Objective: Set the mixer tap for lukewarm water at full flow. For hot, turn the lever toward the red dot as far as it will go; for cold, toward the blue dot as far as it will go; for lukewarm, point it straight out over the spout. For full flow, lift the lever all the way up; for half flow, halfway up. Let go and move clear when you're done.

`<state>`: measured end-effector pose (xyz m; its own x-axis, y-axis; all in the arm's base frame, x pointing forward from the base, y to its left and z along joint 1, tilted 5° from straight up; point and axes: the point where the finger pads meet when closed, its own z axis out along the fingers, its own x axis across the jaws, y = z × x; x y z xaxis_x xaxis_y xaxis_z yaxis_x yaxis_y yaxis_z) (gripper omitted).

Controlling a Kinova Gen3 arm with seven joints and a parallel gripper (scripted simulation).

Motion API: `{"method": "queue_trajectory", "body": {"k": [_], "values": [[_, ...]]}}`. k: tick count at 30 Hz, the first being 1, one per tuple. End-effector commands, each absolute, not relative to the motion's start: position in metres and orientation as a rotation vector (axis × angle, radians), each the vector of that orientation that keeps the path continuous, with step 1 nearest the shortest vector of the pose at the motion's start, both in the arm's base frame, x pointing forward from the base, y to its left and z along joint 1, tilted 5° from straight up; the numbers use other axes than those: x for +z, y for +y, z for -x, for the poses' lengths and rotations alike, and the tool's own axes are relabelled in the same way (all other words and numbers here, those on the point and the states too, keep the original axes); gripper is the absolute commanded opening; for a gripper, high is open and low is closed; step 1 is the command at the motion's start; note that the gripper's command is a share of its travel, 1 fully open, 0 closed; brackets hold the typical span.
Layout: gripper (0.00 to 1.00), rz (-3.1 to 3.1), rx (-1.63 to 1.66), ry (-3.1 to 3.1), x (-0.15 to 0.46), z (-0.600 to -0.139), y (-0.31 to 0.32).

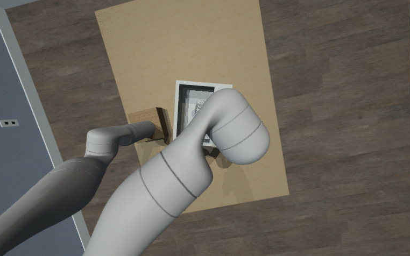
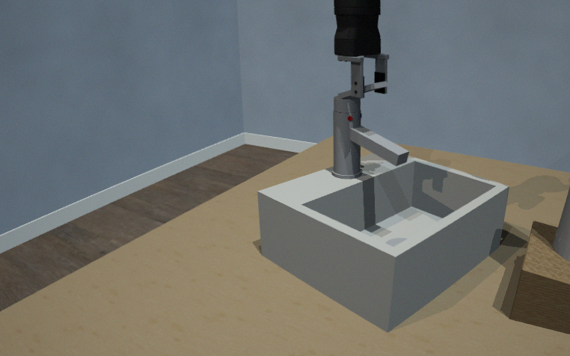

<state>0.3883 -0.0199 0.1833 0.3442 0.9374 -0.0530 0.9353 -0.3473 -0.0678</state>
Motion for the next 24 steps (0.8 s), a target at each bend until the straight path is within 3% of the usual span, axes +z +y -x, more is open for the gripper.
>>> {"method": "queue_trajectory", "body": {"k": [1, 24], "values": [[1.00, 2.556, 0.126, -1.781, 0.184, -0.389, -0.020], [1.00, 2.556, 0.126, -1.781, 0.218, -0.391, -0.019]]}}
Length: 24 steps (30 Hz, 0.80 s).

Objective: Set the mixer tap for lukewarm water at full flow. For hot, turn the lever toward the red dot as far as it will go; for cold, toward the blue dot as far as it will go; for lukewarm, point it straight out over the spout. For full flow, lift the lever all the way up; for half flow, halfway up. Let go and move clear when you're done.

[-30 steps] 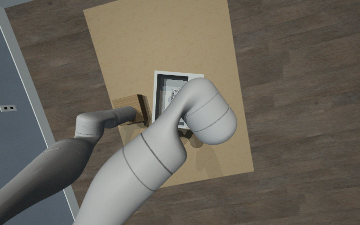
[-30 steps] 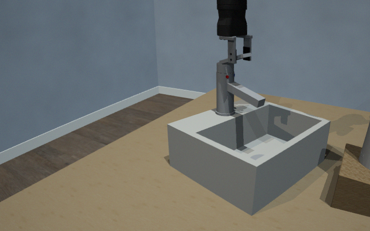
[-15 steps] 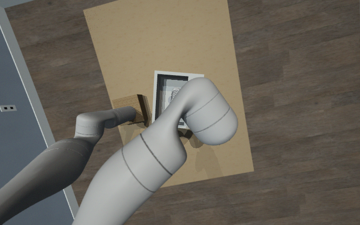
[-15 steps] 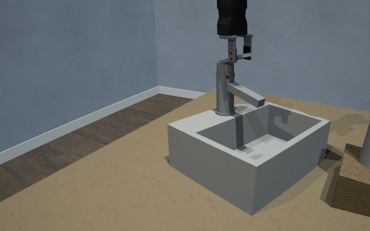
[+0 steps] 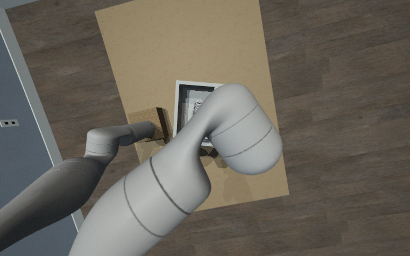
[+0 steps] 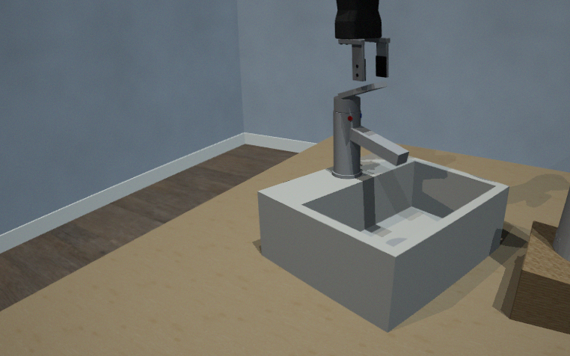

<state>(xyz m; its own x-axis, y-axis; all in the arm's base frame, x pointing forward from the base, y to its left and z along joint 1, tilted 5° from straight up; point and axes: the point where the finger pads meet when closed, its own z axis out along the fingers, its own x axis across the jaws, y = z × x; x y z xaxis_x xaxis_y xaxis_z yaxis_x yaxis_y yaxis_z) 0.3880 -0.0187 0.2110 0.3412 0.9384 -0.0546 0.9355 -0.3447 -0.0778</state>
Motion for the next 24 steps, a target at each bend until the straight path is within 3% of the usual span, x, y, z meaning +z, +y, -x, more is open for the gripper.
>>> {"method": "queue_trajectory", "body": {"k": [1, 24], "values": [[1.00, 2.556, 0.126, -1.781, 0.221, -0.392, -0.019], [1.00, 2.556, 0.126, -1.781, 0.253, -0.394, -0.018]]}}
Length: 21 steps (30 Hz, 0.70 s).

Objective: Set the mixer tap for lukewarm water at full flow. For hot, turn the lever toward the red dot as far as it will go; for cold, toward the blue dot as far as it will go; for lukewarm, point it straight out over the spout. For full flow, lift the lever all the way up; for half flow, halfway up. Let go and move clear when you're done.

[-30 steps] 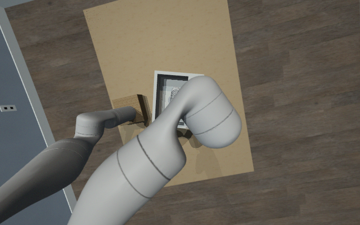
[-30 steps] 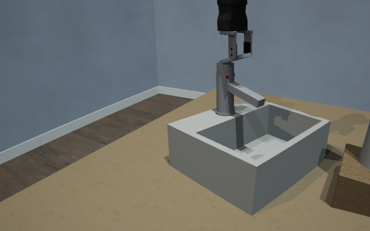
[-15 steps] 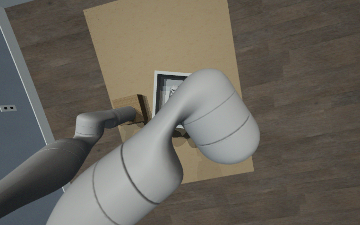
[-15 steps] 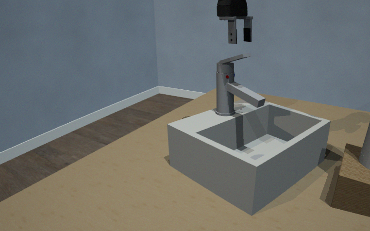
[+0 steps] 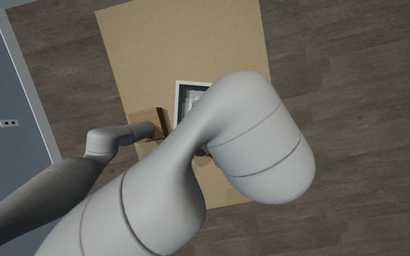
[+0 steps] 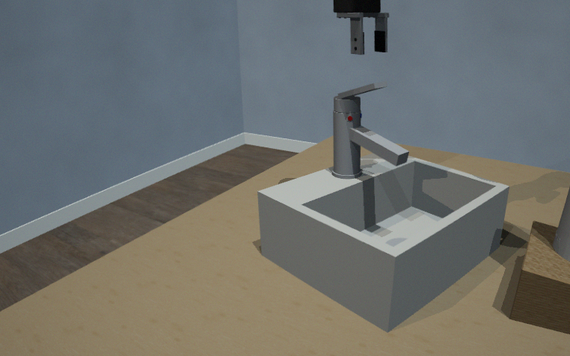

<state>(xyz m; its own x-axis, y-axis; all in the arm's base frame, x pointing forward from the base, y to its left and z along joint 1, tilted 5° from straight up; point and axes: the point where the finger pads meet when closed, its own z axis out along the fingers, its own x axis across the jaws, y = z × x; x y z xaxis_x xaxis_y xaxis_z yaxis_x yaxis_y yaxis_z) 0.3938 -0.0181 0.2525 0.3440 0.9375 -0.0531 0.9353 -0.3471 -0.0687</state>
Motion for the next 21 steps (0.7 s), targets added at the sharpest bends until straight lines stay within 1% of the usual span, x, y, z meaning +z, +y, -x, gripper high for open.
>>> {"method": "queue_trajectory", "body": {"k": [1, 3, 4, 21], "values": [[1.00, 2.556, 0.126, -1.781, 0.2536, -0.3943, -0.0180], [1.00, 2.556, 0.126, -1.781, 0.2536, -0.3943, -0.0180], [0.00, 2.556, 0.126, -1.781, 0.2536, -0.3943, -0.0180], [0.00, 2.556, 0.126, -1.781, 0.2536, -0.3943, -0.0180]]}}
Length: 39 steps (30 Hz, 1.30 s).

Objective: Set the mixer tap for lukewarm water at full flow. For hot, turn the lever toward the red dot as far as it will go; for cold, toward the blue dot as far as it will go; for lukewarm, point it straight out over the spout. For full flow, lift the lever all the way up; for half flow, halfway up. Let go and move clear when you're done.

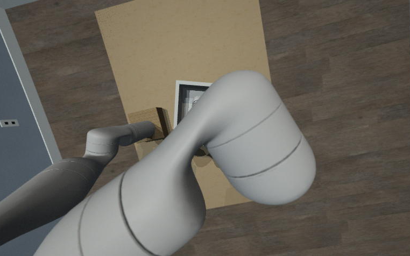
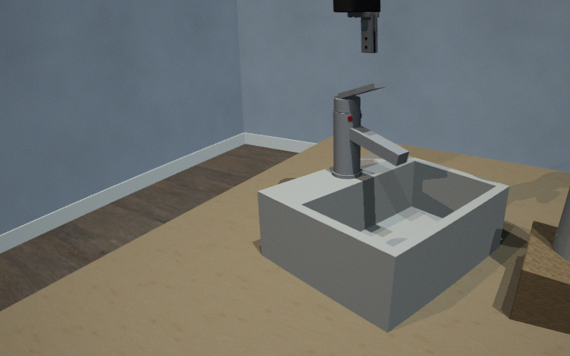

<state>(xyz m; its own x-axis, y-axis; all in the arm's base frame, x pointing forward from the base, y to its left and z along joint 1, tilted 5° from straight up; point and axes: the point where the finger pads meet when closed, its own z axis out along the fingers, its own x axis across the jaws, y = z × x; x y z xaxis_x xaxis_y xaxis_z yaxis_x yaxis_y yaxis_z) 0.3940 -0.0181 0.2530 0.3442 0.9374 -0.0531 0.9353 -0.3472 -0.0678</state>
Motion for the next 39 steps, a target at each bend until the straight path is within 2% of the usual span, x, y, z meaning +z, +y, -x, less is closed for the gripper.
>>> {"method": "queue_trajectory", "body": {"k": [1, 39], "values": [[0.00, 2.556, 0.126, -1.781, 0.2536, -0.3943, -0.0180], [0.00, 2.619, 0.134, -1.692, 0.2532, -0.3935, -0.0158]]}}
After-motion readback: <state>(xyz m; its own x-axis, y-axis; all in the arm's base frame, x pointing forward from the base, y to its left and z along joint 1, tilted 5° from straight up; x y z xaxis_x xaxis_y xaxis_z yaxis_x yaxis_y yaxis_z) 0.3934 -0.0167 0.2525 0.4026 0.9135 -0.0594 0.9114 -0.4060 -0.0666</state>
